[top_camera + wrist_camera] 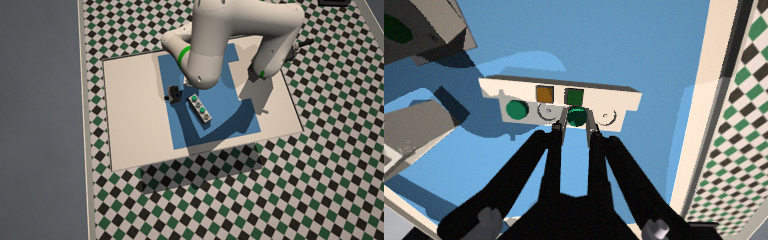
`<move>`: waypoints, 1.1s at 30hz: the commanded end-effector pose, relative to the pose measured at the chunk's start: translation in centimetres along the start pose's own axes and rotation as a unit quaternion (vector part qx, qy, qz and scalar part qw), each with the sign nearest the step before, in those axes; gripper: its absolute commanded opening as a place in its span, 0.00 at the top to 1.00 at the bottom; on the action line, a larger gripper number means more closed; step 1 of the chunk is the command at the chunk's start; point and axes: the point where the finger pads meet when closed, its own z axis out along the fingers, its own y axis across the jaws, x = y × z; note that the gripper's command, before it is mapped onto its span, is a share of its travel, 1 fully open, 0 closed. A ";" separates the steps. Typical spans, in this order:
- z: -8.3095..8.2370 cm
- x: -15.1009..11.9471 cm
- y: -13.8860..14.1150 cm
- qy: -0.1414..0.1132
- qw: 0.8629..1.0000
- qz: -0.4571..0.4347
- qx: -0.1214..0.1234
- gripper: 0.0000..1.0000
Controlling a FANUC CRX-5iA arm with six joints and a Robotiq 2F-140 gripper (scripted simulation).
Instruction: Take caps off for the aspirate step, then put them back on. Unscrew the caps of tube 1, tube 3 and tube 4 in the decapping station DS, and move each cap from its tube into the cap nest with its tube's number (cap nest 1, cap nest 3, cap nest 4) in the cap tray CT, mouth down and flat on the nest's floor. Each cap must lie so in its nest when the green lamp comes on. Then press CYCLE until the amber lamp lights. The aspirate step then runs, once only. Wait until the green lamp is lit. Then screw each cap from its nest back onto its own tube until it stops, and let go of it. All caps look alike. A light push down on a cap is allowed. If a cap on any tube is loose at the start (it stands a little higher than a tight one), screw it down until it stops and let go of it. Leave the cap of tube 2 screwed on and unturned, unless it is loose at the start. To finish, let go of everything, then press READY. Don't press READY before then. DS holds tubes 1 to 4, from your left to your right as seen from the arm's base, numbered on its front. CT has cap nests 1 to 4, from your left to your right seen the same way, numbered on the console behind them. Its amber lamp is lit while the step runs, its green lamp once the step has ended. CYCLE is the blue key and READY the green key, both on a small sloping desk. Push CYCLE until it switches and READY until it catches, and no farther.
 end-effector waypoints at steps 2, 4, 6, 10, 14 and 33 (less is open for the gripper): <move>0.2 0.0 0.0 0.000 1.000 0.000 0.000 1.00; 0.3 0.0 0.0 0.000 1.000 0.000 0.000 1.00; 0.4 0.0 0.0 0.000 1.000 0.000 0.000 1.00; 0.4 0.0 0.0 0.000 1.000 0.000 0.000 1.00; 0.4 0.0 0.0 0.000 1.000 0.000 0.000 0.71; -2.6 0.0 0.0 0.000 1.000 0.000 0.000 0.71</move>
